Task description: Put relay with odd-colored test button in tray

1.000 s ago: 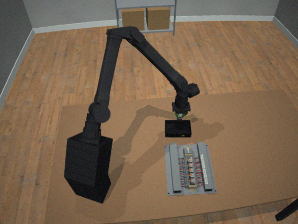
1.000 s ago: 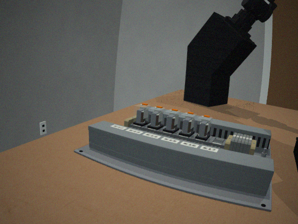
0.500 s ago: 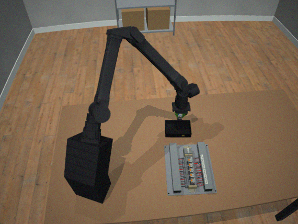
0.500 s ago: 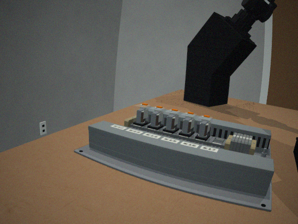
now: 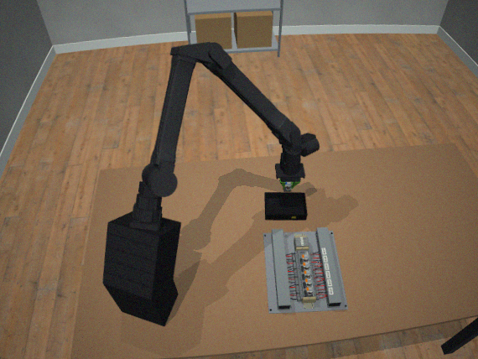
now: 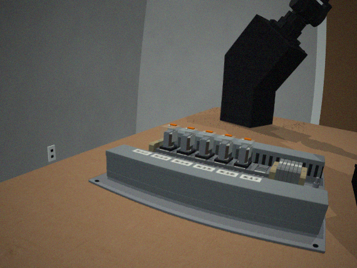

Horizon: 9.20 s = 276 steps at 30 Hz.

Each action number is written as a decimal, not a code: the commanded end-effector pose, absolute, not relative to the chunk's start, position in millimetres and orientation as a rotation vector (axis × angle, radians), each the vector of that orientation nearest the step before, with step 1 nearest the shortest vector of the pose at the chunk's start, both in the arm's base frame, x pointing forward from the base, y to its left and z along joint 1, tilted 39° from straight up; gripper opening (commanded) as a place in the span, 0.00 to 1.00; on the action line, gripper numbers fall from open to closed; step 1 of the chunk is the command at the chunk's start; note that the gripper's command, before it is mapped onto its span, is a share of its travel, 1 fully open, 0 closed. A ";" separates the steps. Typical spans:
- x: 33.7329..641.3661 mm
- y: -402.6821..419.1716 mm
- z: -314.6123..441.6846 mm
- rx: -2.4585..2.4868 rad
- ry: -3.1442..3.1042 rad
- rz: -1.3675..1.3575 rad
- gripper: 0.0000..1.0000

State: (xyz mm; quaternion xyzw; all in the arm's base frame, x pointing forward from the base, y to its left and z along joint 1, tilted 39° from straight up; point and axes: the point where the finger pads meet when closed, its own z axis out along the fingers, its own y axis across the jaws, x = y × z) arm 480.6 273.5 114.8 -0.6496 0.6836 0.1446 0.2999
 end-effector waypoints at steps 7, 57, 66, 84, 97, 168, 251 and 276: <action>497.3 286.1 120.7 -1.699 1.790 0.365 0.00; 513.1 339.0 45.0 -1.705 1.796 0.375 0.00; 520.3 331.1 42.8 -1.686 1.811 0.367 0.00; 519.0 328.2 42.8 -1.684 1.817 0.368 0.00; 518.7 327.9 42.7 -1.684 1.817 0.368 0.00; 520.3 330.9 43.2 -1.697 1.796 0.365 0.59; 519.6 326.0 53.1 -1.693 1.792 0.359 0.59; 511.8 314.9 57.7 -1.698 1.802 0.361 0.59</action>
